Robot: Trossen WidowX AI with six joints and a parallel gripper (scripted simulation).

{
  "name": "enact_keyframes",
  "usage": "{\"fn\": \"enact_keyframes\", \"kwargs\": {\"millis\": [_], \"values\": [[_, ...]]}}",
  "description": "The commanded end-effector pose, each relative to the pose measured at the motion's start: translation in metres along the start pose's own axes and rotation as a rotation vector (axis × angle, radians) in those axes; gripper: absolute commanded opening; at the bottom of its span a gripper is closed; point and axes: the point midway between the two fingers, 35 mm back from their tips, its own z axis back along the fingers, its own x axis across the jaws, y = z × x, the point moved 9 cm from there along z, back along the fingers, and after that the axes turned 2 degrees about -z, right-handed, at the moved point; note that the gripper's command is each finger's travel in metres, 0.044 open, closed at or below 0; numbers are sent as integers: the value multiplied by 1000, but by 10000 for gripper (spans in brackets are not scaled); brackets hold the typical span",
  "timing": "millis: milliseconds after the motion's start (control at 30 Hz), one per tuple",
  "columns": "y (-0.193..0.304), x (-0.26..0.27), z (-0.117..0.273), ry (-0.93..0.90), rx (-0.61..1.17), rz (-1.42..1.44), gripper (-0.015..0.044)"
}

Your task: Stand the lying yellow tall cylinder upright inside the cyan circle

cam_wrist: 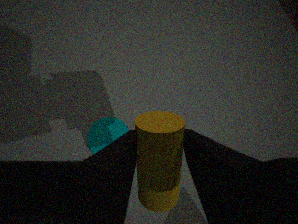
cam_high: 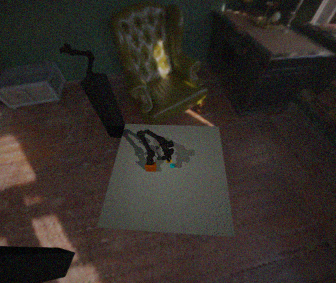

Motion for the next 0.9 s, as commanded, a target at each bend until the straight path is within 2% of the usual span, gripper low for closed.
{"fn": "enact_keyframes", "kwargs": {"millis": [0, 867], "values": [[5, -1, -2, 7, -22, -7, 105], [21, -2, -2, -3, -193, -48, 105]]}}
